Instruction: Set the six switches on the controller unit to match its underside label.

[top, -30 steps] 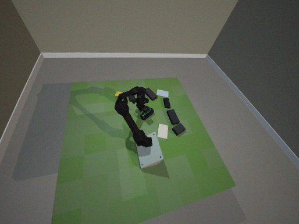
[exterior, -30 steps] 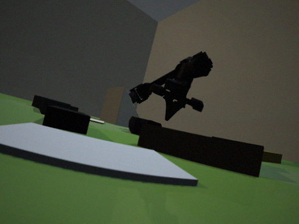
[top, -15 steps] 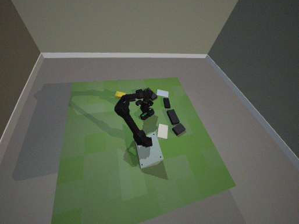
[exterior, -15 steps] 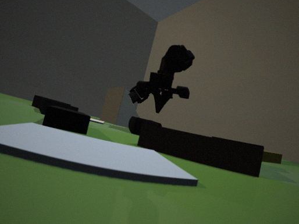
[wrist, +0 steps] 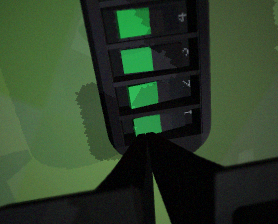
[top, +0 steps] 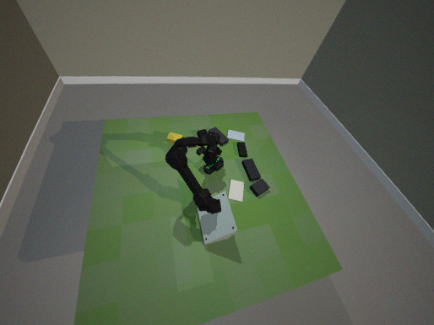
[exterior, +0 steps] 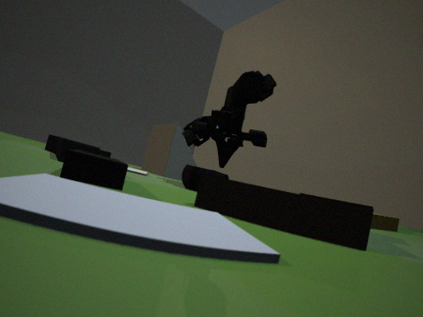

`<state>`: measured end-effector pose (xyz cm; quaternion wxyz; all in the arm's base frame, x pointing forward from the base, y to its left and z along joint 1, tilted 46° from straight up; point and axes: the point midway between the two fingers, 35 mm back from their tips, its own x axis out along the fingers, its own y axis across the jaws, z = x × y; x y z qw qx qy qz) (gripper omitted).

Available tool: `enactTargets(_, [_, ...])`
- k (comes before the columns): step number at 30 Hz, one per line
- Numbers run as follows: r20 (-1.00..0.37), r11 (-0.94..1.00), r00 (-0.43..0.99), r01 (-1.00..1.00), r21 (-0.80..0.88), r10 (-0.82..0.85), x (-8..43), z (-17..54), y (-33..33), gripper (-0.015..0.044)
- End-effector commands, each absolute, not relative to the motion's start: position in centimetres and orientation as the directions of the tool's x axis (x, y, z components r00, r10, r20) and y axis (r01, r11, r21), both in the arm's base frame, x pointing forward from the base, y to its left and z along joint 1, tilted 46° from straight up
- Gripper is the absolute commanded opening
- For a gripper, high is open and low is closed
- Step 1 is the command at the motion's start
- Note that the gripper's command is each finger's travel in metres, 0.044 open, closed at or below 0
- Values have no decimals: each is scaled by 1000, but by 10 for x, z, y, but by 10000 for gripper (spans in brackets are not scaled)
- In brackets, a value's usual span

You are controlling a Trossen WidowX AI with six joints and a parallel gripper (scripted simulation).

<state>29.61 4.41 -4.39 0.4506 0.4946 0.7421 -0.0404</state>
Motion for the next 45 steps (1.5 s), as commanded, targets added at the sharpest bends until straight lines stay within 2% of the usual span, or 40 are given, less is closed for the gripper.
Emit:
enactTargets(1, [-705, 502, -106, 775, 383, 701, 295, -49, 49, 0])
enactTargets(23, [-704, 502, -106, 775, 384, 702, 292, -60, 61, 0])
enactTargets(29, [-705, 502, -106, 775, 383, 701, 297, -29, 29, 0])
enactTargets(45, [-706, 503, -105, 774, 384, 701, 308, -46, 24, 0])
